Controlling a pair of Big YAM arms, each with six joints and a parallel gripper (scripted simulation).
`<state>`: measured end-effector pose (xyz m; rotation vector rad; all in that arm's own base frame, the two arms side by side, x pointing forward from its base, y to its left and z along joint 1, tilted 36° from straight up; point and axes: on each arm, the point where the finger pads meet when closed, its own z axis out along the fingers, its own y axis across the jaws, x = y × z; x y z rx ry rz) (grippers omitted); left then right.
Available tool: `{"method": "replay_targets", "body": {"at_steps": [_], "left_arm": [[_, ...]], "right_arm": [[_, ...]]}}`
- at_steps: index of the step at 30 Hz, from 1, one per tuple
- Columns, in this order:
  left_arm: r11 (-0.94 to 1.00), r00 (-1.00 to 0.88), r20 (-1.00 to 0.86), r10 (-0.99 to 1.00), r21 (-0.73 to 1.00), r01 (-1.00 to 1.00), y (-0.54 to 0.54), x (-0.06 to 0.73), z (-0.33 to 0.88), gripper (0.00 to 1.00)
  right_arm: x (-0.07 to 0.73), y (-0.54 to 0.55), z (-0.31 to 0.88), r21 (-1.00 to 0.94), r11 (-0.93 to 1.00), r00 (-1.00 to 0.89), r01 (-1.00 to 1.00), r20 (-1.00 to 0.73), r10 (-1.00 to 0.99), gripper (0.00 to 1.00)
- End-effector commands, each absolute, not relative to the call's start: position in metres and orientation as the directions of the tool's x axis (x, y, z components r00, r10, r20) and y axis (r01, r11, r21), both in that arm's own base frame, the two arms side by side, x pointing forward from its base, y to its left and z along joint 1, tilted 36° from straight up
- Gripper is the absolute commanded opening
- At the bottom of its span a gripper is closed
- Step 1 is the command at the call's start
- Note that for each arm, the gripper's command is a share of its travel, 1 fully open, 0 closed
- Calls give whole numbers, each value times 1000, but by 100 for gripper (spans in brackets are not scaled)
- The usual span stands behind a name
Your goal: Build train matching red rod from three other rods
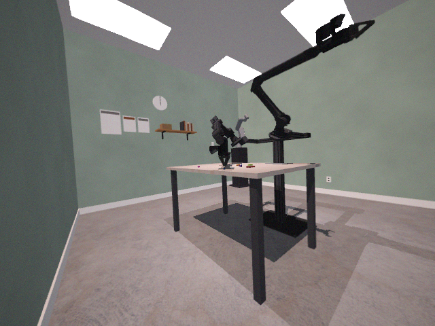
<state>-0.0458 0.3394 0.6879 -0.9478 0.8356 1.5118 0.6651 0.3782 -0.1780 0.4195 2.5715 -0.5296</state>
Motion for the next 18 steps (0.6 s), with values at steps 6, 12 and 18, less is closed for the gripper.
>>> {"method": "replay_targets", "body": {"at_steps": [6,12,18], "left_arm": [[-148,-63,-906,418,0,-989,336,-50,687,100],[-148,-63,-906,418,0,-989,336,-50,687,100],[-148,-63,-906,418,0,-989,336,-50,687,100]], "right_arm": [[662,394,-186,-271,885,-831,380,-520,198,23],[678,379,-185,-262,879,-823,398,-526,216,23],[683,369,-190,-274,878,-829,393,-519,209,23]]}}
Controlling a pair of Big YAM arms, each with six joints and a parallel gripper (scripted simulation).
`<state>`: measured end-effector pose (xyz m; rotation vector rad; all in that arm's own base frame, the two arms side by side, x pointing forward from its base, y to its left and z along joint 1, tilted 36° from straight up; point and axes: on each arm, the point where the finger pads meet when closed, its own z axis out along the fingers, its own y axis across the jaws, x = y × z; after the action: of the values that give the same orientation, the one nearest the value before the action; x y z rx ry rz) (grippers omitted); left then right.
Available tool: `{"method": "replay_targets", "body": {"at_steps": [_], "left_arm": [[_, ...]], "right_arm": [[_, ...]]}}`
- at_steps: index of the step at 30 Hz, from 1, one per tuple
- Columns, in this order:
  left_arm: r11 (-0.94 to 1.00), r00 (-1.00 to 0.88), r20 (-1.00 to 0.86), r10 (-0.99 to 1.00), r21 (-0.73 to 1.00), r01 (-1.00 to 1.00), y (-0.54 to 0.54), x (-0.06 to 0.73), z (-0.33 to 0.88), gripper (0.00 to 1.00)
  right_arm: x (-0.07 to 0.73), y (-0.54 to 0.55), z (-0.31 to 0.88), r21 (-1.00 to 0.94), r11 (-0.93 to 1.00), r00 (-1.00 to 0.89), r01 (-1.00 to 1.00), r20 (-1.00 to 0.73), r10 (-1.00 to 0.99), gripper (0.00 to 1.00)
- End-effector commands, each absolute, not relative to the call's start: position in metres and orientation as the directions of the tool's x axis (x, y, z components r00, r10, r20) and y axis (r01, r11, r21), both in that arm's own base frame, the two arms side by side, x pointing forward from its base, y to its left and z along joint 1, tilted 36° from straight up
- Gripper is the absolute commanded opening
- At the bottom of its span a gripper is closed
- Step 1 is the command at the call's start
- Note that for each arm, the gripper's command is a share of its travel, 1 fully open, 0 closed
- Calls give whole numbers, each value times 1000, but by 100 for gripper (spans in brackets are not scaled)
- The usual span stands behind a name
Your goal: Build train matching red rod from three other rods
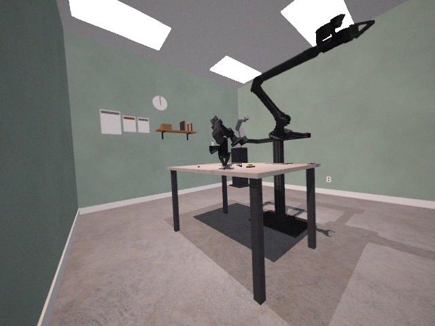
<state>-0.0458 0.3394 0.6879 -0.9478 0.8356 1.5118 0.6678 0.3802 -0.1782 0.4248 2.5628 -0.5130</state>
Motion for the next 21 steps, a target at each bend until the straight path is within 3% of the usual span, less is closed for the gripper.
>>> {"method": "replay_targets", "body": {"at_steps": [1,21], "left_arm": [[-148,-63,-906,418,0,-989,336,-50,687,100],[-148,-63,-906,418,0,-989,336,-50,687,100]], "right_arm": [[682,368,-192,-277,877,-830,392,-517,208,23],[685,365,-200,-277,878,-831,390,-517,206,23]]}}
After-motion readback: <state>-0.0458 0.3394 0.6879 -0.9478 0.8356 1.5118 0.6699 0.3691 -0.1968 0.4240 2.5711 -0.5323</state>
